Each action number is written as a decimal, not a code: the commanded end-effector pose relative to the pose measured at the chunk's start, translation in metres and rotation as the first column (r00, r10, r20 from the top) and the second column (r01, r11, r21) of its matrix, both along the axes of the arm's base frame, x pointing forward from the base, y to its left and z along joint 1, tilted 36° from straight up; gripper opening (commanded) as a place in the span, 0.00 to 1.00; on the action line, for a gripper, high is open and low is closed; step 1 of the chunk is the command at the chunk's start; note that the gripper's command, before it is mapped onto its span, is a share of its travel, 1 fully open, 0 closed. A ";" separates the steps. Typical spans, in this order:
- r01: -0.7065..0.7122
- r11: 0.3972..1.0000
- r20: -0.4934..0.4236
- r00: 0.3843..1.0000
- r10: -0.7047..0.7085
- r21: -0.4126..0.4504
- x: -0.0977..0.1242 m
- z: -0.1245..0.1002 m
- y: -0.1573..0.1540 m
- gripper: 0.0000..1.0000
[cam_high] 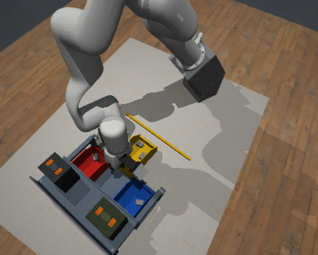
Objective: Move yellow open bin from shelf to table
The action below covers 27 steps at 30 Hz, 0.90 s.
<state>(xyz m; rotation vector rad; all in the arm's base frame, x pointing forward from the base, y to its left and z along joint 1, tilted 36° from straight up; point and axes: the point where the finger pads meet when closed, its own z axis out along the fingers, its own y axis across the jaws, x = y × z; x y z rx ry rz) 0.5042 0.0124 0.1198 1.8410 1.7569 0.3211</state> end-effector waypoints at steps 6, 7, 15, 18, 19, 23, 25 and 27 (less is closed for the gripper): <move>-0.001 1.000 0.003 1.000 0.001 0.000 0.001 0.001 0.000 0.00; -0.001 1.000 0.003 1.000 0.001 0.000 0.001 0.001 0.000 0.00; -0.001 1.000 0.003 1.000 0.001 0.000 0.001 0.001 0.000 0.00; -0.001 1.000 0.003 1.000 0.001 0.000 0.001 0.001 0.000 0.00; -0.001 1.000 0.003 1.000 0.001 0.000 0.001 0.001 0.000 0.00; -0.001 1.000 0.003 1.000 0.001 0.000 0.000 -0.001 0.000 0.00; -0.001 1.000 0.003 1.000 0.001 0.000 -0.004 -0.003 0.000 0.00; -0.001 1.000 0.003 1.000 0.001 0.000 -0.007 -0.005 0.000 0.00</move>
